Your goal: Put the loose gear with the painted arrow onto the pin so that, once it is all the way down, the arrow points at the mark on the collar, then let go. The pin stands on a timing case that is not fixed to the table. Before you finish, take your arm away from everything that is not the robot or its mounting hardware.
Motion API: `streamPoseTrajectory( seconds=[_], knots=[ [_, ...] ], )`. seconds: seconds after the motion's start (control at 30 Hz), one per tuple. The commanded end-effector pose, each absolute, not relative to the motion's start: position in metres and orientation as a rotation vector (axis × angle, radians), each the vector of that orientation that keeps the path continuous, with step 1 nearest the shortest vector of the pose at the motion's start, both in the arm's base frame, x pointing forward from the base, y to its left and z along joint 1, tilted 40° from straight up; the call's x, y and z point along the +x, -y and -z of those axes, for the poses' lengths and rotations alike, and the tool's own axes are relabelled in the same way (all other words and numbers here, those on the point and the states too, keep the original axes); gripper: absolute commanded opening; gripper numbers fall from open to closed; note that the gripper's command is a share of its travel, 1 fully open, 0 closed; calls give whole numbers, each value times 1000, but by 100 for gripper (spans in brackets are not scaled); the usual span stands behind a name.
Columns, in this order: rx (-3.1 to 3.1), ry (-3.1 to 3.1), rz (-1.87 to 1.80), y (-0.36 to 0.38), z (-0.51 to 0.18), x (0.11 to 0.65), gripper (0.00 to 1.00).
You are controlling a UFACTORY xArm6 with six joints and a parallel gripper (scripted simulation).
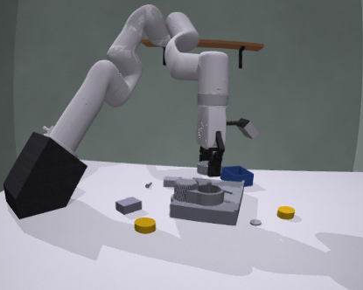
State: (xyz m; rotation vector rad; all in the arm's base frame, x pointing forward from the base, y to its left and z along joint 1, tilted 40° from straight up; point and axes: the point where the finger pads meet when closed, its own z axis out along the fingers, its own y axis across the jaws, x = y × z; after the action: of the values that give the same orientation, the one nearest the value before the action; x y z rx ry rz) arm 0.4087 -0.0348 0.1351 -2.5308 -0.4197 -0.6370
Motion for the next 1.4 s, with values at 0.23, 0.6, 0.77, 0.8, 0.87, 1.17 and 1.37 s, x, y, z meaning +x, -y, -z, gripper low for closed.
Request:
streamPoseTrajectory(
  seconds=[0.23, 0.6, 0.77, 0.8, 0.87, 1.17, 1.37],
  knots=[
    [-2537, 242, 584, 36, -136, 410, 0],
    [-2533, 120, 547, 36, -136, 410, 0],
    [-2531, 86, 537, 36, -136, 410, 0],
    [-2530, 79, 535, 36, -136, 410, 0],
    [-2529, 67, 531, 36, -136, 410, 0],
    [-2527, 33, 520, 36, -136, 410, 0],
    [-2526, 23, 517, 36, -136, 410, 0]
  ],
)
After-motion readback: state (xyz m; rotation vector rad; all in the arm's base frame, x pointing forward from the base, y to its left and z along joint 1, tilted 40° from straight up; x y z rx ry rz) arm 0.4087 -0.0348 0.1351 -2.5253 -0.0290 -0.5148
